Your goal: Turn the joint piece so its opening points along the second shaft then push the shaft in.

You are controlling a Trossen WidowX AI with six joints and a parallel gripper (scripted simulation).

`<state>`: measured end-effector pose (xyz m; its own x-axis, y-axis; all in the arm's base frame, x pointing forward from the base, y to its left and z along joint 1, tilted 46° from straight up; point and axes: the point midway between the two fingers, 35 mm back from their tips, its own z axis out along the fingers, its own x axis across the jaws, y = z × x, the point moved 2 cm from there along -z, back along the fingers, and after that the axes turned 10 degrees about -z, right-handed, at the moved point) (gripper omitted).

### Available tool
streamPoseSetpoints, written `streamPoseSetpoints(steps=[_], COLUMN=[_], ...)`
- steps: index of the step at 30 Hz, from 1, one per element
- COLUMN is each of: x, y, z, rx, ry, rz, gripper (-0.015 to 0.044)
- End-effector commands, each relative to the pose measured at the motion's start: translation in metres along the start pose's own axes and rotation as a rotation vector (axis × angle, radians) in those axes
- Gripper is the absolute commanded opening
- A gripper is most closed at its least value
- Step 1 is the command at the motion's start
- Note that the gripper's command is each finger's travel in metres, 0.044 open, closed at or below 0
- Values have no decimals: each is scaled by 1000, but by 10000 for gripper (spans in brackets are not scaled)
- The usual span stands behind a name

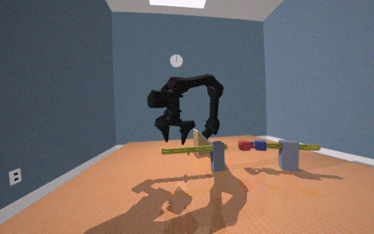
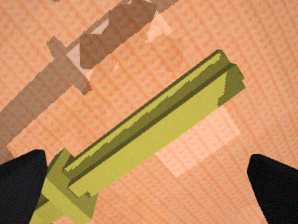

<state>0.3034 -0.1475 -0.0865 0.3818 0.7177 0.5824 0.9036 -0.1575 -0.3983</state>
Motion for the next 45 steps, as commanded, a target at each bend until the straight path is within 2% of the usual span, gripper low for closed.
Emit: streamPoseSetpoints(steps=[1,22,45], x=[0,1,1], y=[0,1,1], z=[7,38,63], rx=[8,28,29], ry=[-7,-41,-40], rz=[156,849,855], gripper=[440,440,440])
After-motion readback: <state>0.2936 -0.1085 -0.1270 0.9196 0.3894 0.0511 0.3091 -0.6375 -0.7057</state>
